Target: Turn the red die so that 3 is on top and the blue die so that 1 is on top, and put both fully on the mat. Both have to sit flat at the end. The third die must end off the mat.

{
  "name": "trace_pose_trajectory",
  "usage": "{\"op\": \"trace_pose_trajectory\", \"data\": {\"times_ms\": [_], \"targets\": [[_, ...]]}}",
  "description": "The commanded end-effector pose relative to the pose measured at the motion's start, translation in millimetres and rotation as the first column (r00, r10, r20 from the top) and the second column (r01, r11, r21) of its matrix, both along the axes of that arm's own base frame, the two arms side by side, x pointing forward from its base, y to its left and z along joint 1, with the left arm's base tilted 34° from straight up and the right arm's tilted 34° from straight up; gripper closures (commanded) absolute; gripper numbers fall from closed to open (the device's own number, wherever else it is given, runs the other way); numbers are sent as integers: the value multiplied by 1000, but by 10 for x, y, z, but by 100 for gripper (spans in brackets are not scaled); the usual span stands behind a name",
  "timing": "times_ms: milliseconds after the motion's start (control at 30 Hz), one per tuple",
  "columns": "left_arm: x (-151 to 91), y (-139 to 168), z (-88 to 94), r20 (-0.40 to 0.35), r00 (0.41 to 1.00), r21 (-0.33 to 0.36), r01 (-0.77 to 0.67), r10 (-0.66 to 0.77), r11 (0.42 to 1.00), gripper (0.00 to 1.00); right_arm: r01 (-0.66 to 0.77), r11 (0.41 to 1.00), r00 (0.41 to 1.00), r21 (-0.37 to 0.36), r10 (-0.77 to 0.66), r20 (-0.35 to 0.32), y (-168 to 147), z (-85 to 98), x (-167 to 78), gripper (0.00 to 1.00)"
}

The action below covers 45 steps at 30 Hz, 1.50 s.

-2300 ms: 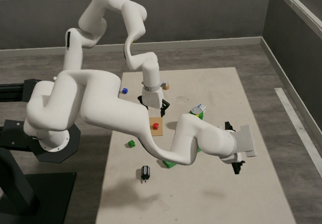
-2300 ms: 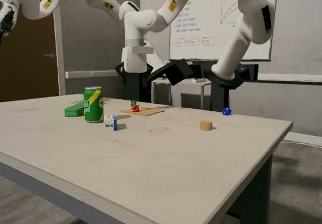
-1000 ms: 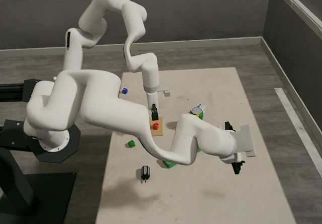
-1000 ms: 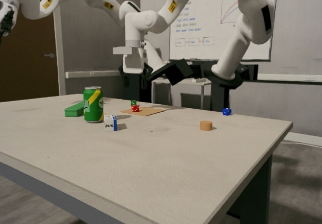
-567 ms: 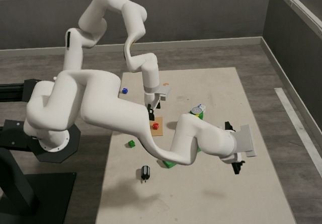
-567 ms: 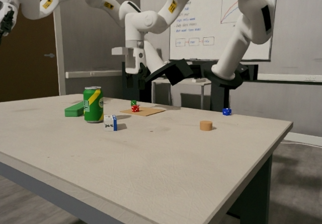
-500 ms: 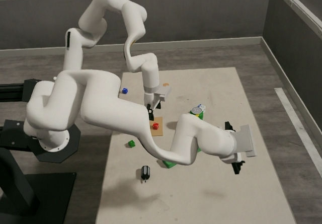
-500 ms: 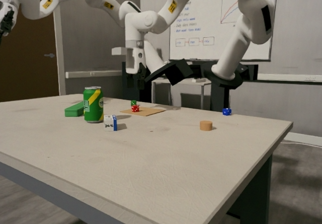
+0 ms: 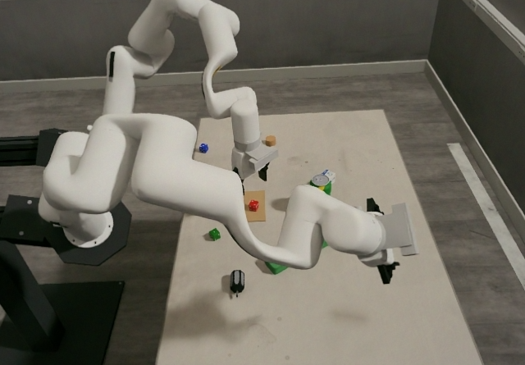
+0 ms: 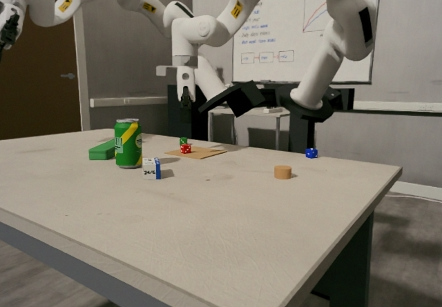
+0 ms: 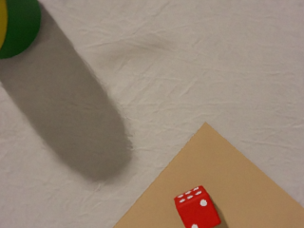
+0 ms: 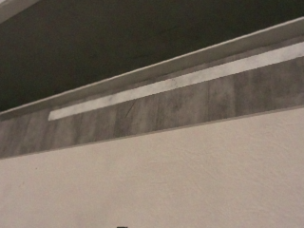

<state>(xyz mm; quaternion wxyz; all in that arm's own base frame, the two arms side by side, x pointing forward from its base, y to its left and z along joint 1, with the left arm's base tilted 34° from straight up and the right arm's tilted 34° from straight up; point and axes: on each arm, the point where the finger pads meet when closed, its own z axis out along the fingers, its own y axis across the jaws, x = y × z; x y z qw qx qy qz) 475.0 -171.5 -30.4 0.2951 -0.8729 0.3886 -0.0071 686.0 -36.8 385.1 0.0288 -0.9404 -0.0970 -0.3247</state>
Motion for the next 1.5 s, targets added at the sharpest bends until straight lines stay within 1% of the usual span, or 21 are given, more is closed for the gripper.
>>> {"op": "trace_pose_trajectory", "data": {"times_ms": [0, 33, 100, 167, 200, 233, 267, 433, 500, 533, 633, 733, 767, 833, 867, 1000, 1100, 1167, 1300, 1433, 1467], "targets": [[10, -11, 9, -78, 991, 23, 108, -106, 994, 0, -1, 1000, 1000, -1, 1, 5, 8, 31, 2, 0], [10, -11, 9, -78, 991, 23, 108, -106, 994, 0, -1, 1000, 1000, -1, 1, 5, 8, 31, 2, 0], [11, -9, 6, -145, 968, 41, 212, -204, 976, 0, -1, 1000, 1000, -1, 1, 5, 8, 31, 2, 0], [11, -8, 5, -159, 961, 44, 234, -224, 971, 0, -1, 1000, 1000, -1, 1, 5, 8, 31, 2, 0], [11, -7, 4, -191, 944, 50, 282, -268, 958, 0, -1, 1000, 1000, -1, 1, 5, 8, 31, 2, 0], [11, -7, 4, -198, 940, 51, 293, -278, 955, 0, -1, 1000, 1000, -1, 1, 5, 8, 31, 2, 0], [12, -6, 2, -225, 922, 54, 334, -315, 941, 0, -1, 1000, 1000, -1, 1, 5, 8, 31, 2, 0], [12, -4, -1, -306, 856, 56, 453, -417, 890, 0, -1, 1000, 1000, -1, 1, 5, 8, 31, 2, 0], [13, -3, -3, -338, 824, 54, 499, -455, 865, 0, -1, 1000, 1000, -1, 1, 5, 8, 31, 2, 0], [13, -2, -4, -361, 799, 51, 532, -481, 845, 0, -1, 1000, 1000, -1, 1, 5, 8, 31, 2, 0], [13, -2, -4, -368, 791, 50, 542, -489, 839, 0, -1, 1000, 1000, -1, 1, 5, 8, 31, 2, 0], [14, 1, -8, -442, 696, 33, 643, -566, 765, 0, -1, 1000, 1000, -1, 1, 5, 8, 31, 2, 0], [14, 1, -8, -445, 692, 32, 647, -568, 762, 0, -1, 1000, 1000, -1, 1, 5, 8, 31, 2, 0], [14, 3, -10, -484, 632, 18, 699, -605, 715, 0, -1, 1000, 1000, -1, 1, 5, 8, 31, 2, 0], [14, 3, -10, -484, 632, 18, 699, -605, 715, 0, -1, 1000, 1000, -1, 1, 5, 8, 31, 2, 0], [15, 5, -13, -539, 535, -9, 769, -651, 640, 0, -1, 1000, 1000, -1, 1, 5, 8, 31, 2, 0], [15, 6, -15, -562, 489, -23, 797, -667, 603, 0, -1, 1000, 1000, -1, 1, 5, 8, 31, 2, 0], [15, 6, -15, -562, 489, -23, 797, -667, 603, 0, -1, 1000, 1000, -1, 1, 5, 8, 31, 2, 0], [15, 6, -16, -575, 461, -32, 813, -676, 581, 0, -1, 1000, 1000, -1, 1, 5, 8, 31, 2, 0], [16, 7, -16, -577, 456, -33, 816, -678, 577, 0, -1, 1000, 1000, -1, 1, 5, 8, 31, 2, 0], [16, 7, -16, -577, 456, -33, 816, -678, 577, 57, -1, 1000, 1000, -1, 1, 5, 8, 31, 2, 0]]}}
